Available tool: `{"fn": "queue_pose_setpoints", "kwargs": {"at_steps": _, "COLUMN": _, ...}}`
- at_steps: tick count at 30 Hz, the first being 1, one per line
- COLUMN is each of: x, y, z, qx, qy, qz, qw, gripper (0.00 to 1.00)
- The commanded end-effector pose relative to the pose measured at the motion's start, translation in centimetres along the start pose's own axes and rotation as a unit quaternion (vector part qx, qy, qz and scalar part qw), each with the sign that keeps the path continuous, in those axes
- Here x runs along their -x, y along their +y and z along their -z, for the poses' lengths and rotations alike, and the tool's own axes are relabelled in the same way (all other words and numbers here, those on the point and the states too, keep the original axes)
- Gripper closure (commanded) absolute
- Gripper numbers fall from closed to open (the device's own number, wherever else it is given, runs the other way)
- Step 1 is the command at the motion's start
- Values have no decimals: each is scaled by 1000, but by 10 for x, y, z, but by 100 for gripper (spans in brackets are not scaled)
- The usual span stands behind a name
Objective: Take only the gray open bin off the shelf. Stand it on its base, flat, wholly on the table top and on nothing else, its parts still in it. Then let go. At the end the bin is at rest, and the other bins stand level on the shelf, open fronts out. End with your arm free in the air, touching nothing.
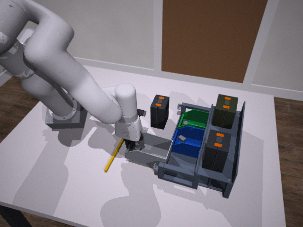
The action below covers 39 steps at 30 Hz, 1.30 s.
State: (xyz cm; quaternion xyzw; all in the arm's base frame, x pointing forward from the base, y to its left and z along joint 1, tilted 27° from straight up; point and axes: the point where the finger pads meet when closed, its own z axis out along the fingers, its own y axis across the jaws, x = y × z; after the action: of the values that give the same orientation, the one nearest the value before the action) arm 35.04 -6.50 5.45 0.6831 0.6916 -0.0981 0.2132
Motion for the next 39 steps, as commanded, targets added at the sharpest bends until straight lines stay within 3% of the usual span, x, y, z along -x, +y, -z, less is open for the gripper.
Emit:
{"fn": "queue_pose_setpoints", "kwargs": {"at_steps": 1, "x": 0, "y": 1, "z": 1, "qx": 2, "qy": 0, "qz": 0, "qw": 1000, "gripper": 100}}
{"fn": "queue_pose_setpoints", "kwargs": {"at_steps": 39, "x": 0, "y": 1, "z": -15, "qx": 2, "qy": 0, "qz": 0, "qw": 1000, "gripper": 100}}
